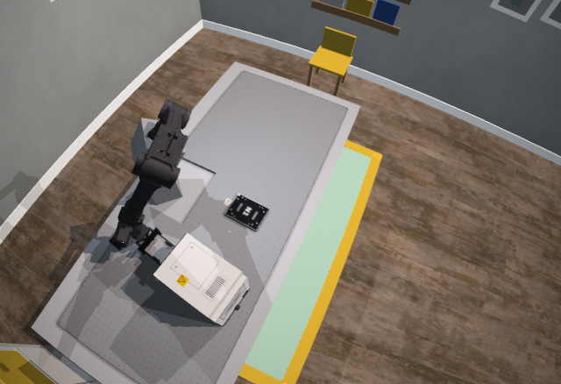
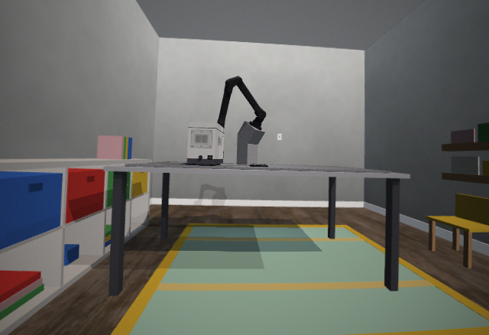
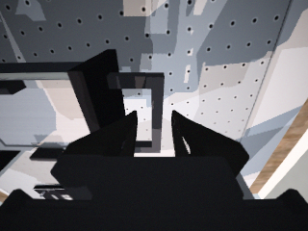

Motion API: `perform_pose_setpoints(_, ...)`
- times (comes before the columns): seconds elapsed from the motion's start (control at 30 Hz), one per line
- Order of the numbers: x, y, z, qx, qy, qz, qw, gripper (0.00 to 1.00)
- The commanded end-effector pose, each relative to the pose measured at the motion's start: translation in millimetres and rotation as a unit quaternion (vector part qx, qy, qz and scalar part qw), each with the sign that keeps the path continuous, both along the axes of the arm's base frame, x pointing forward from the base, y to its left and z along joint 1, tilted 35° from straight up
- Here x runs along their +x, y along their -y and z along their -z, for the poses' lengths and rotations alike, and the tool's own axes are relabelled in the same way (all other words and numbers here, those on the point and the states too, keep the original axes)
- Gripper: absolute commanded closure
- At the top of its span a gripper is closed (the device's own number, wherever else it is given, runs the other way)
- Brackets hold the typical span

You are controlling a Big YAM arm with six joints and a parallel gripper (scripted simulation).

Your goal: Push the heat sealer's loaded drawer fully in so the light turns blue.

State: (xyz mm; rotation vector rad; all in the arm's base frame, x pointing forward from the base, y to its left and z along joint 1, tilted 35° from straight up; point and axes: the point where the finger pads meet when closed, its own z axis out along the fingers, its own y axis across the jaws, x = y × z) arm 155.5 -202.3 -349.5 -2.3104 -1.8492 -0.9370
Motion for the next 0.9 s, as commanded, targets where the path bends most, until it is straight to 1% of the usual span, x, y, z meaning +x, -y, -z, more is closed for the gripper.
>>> perform_pose_setpoints(0.0, -3.0, -3.2, 6.0, 0.005, -0.003, 0.01, 1.0, 0.74)
perform_pose_setpoints(0.3, -3.0, -3.3, 6.0, 0.005, -0.003, 0.01, 1.0, 0.82)
perform_pose_setpoints(0.37, -3.0, -3.3, 6.0, 0.005, -0.003, 0.01, 1.0, 0.82)
perform_pose_setpoints(0.83, -2.7, -3.3, 5.9, 0.005, -0.002, 0.01, 1.0, 0.95)
perform_pose_setpoints(0.87, -2.7, -3.3, 5.9, 0.005, -0.002, 0.01, 1.0, 1.0)
